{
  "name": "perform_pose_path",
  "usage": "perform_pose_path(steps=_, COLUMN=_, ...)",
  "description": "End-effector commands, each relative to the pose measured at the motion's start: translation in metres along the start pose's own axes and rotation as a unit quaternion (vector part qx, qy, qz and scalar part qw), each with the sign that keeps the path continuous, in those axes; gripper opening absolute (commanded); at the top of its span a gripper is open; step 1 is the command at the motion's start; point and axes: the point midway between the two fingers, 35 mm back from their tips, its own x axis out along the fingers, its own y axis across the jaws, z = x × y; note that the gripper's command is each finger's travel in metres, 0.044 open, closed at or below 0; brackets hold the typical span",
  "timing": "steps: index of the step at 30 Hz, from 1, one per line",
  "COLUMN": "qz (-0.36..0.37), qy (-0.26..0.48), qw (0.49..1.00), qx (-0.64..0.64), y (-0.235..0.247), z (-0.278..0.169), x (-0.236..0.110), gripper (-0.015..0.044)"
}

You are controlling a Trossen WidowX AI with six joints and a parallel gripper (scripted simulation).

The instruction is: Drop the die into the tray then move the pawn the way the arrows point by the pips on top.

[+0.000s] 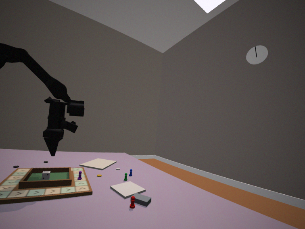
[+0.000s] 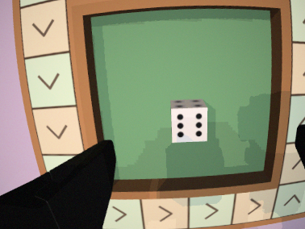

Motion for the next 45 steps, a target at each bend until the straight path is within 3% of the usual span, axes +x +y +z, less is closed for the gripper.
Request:
perform_pose_path(steps=1, qz=0.001, qy=0.005, qw=0.998, qx=-0.067, y=-0.005, z=0.030, x=0.004, gripper=0.0309)
perform_pose_path(steps=5, qz=0.004, qy=0.017, qw=0.985, qx=-0.170, y=-0.014, z=0.070, x=0.017, gripper=0.0204)
perform_pose_path(steps=6, qz=0.005, qy=0.020, qw=0.981, qx=-0.195, y=-0.016, z=0.079, x=0.021, gripper=0.0200)
perform_pose_path(steps=11, qz=0.011, qy=0.029, qw=0.959, qx=-0.280, y=-0.024, z=0.107, x=0.039, gripper=0.0200)
perform_pose_path(steps=45, qz=0.011, qy=0.030, qw=0.959, qx=-0.280, y=-0.024, z=0.102, x=0.083, gripper=0.0200)
